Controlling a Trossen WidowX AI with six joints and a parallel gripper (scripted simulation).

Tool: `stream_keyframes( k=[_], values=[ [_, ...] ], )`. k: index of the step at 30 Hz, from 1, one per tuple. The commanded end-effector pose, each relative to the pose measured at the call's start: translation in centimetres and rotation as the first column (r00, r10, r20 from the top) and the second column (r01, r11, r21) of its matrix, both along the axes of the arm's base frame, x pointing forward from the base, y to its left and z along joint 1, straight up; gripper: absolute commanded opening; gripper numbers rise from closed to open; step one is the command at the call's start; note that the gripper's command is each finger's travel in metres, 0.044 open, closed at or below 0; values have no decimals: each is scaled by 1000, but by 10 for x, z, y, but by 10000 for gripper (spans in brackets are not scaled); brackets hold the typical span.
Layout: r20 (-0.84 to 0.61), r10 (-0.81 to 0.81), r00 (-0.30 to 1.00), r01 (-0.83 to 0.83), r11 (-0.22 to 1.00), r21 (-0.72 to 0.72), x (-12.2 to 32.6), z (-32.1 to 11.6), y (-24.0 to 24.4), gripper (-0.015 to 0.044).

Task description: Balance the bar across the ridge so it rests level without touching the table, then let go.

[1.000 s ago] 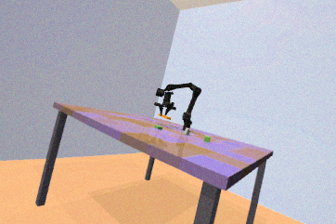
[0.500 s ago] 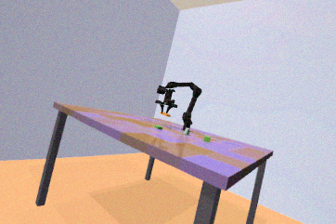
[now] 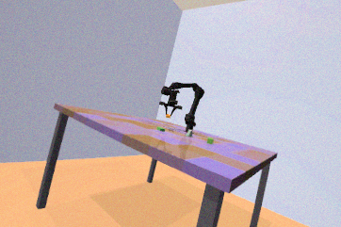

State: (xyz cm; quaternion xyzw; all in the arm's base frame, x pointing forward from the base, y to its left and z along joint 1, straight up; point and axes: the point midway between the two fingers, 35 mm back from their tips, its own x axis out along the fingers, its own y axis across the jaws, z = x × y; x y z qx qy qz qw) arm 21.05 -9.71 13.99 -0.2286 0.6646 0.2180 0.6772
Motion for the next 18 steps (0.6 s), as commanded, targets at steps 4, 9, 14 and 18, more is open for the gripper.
stream_keyframes(
  k=[4,9,14,18],
  values=[
    [2,-116,993,116,993,3,11,1,21,0],
    [3,-202,979,202,979,7,17,2,39,0],
    [3,-287,958,287,958,11,23,2,57,0],
    [2,-352,936,352,936,15,26,2,72,0]
  ],
)
